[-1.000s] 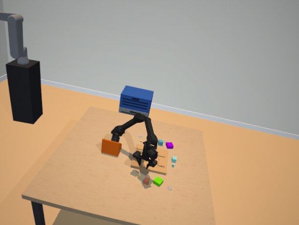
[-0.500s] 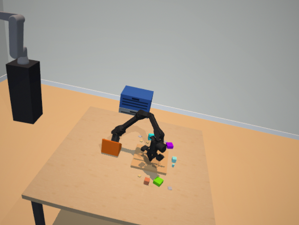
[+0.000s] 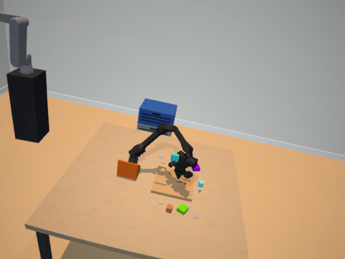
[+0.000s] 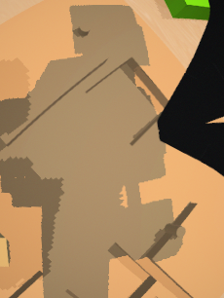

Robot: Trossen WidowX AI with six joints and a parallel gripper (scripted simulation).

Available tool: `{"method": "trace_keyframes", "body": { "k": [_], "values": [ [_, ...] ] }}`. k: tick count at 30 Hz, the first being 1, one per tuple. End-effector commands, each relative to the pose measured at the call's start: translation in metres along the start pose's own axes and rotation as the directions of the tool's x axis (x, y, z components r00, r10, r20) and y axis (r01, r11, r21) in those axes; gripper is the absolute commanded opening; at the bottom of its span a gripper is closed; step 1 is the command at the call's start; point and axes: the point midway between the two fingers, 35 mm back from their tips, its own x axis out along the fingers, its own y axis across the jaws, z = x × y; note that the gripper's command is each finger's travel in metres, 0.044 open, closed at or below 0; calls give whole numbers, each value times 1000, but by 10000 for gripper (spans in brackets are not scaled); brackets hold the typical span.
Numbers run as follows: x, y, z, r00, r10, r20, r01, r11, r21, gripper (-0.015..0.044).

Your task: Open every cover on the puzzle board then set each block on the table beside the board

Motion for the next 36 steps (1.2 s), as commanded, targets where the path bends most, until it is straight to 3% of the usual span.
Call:
{"method": "trace_keyframes", "body": {
  "k": [1, 15, 22, 36],
  "values": [
    [3, 14, 24, 1000, 11, 7, -11, 999, 36, 0],
    [7, 55, 87, 999, 30, 26, -33, 992, 122, 0],
    [11, 57, 89, 999, 31, 27, -34, 992, 125, 0],
    [57, 59, 91, 999, 32, 29, -35, 992, 125, 0]
  ]
}}
